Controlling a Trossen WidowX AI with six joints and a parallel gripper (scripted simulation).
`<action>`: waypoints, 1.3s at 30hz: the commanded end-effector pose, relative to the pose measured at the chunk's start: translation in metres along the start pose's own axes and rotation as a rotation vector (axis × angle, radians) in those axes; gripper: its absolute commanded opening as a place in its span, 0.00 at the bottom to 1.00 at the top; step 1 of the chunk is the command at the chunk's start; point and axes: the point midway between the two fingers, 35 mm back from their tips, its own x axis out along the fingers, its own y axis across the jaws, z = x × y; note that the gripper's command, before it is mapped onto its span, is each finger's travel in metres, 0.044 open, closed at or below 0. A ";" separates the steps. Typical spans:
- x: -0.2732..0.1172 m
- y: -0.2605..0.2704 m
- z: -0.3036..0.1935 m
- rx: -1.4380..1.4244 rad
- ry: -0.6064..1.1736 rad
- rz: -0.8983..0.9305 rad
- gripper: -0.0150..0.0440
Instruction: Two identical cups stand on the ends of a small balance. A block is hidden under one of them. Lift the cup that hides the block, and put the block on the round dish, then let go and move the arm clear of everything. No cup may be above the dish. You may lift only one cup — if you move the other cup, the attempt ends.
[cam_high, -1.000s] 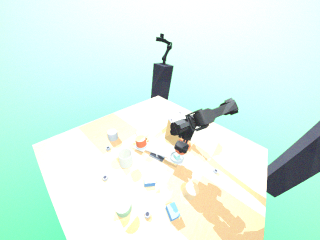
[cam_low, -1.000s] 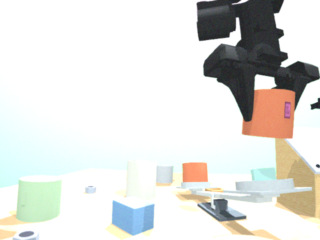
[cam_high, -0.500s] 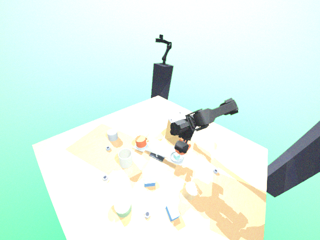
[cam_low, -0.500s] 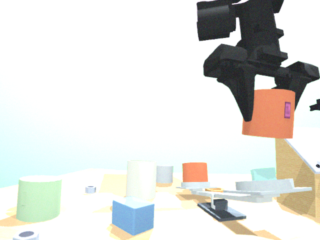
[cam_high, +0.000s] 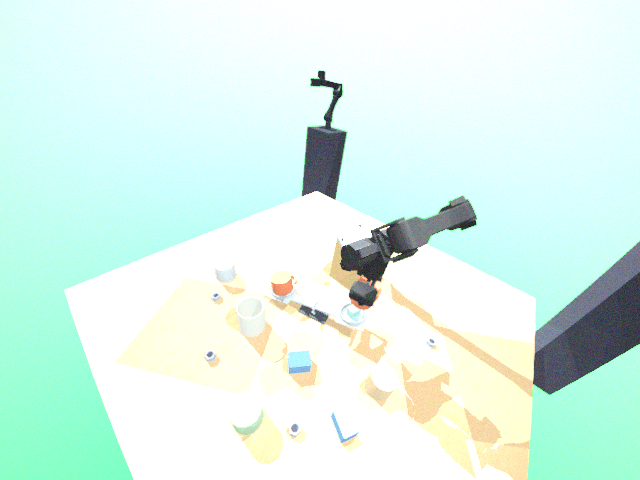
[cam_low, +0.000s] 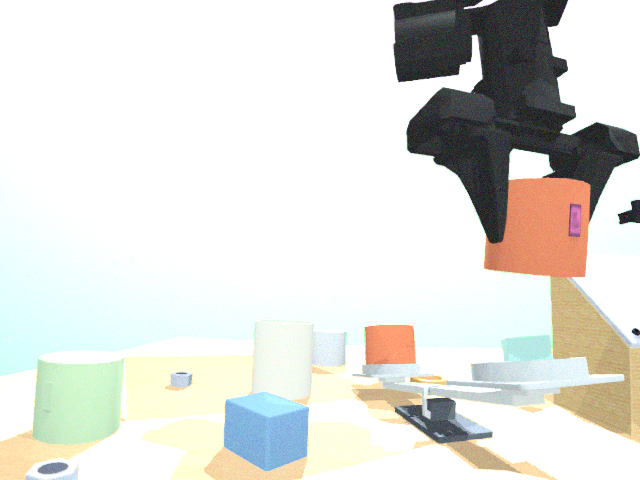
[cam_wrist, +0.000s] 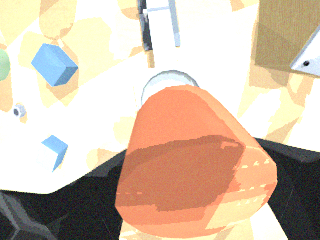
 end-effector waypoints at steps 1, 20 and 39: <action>0.000 0.000 0.000 0.001 0.000 0.001 0.25; 0.027 0.006 -0.029 -0.001 -0.027 -0.005 0.25; 0.065 0.004 -0.079 -0.004 -0.029 0.003 0.25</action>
